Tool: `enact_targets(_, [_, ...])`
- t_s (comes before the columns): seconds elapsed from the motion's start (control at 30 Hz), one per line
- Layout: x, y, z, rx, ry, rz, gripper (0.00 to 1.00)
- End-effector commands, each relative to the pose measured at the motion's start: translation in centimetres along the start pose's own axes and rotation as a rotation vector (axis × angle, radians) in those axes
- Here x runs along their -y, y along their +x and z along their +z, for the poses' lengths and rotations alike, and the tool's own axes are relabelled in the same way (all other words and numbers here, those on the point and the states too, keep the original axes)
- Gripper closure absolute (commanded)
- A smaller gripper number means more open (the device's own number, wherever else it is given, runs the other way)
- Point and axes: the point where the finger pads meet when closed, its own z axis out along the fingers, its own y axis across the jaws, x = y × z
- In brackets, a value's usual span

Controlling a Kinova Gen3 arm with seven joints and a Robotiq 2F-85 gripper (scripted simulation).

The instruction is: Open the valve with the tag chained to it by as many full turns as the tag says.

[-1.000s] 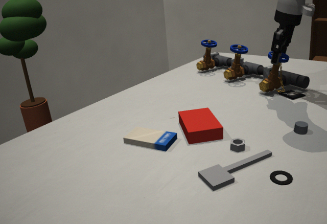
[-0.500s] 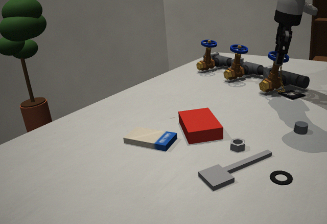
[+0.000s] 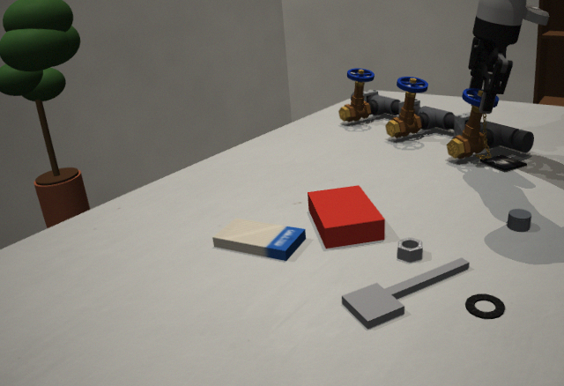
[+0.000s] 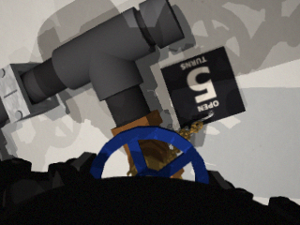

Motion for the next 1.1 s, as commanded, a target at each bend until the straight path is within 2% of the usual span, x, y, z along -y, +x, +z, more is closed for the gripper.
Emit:
enact_targets(0.0, [0.01,-0.01,0.0,0.0,0.016,-0.044,0.29])
enact_targets(0.77, [0.01,-0.01,0.0,-0.001,0.016,-0.117,0.29])
enact_targets(0.8, [0.01,-0.01,0.0,-0.001,0.016,-0.117,0.0])
enact_targets(1.07, [0.01,-0.01,0.0,-0.001,0.016,-0.117,0.0])
